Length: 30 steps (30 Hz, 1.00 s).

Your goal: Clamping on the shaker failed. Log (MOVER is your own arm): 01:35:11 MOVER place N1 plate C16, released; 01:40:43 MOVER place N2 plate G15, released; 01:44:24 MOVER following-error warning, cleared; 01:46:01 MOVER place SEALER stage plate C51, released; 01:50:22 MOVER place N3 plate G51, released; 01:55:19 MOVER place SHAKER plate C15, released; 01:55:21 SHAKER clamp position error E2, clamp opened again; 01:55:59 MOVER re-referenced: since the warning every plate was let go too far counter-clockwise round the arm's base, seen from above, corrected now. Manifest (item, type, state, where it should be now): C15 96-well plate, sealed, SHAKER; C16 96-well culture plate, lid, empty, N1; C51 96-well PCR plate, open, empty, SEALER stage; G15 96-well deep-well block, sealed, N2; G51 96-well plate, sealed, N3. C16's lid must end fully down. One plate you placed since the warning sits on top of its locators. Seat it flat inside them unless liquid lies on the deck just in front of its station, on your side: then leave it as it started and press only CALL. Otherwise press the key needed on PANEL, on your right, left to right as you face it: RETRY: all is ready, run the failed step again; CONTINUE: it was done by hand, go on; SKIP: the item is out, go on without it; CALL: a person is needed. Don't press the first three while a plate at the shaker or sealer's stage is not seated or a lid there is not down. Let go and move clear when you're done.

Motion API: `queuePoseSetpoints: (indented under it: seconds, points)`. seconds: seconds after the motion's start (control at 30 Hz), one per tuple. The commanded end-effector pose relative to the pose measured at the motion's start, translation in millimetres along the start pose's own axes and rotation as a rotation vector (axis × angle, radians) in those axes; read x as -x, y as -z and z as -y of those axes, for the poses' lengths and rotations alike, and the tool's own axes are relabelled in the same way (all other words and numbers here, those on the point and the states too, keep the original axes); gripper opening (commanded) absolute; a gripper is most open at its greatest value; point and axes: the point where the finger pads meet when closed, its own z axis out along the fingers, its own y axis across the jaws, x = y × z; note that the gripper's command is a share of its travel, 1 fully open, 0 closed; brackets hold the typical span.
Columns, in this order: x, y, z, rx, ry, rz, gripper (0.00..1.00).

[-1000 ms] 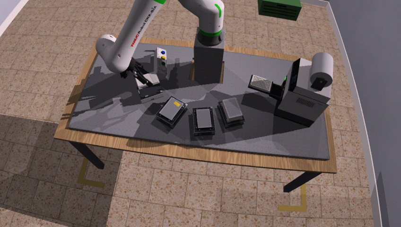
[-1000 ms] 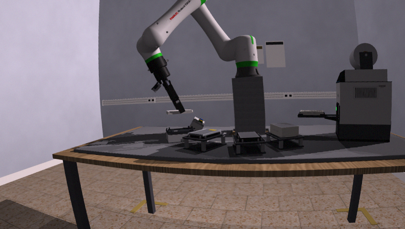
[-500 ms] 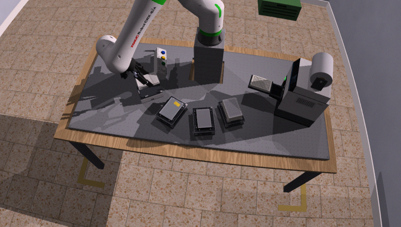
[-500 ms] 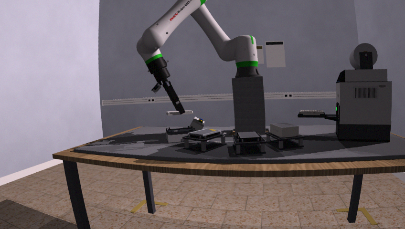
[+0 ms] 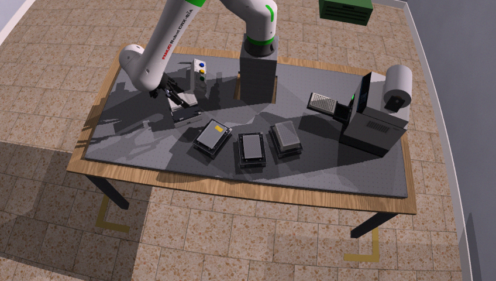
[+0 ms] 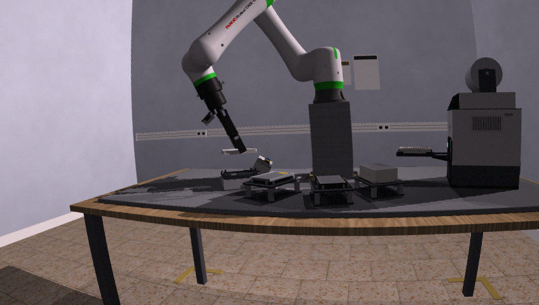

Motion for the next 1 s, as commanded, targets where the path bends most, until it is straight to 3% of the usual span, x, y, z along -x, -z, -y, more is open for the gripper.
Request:
queuePoseSetpoints:
  seconds: [0.0,0.97]
  points:
    - [-1.0,-0.1,0.1,0.000,0.000,-0.002,0.10]
    - [-4.5,-7.7,0.1,0.000,0.000,-0.002,0.10]
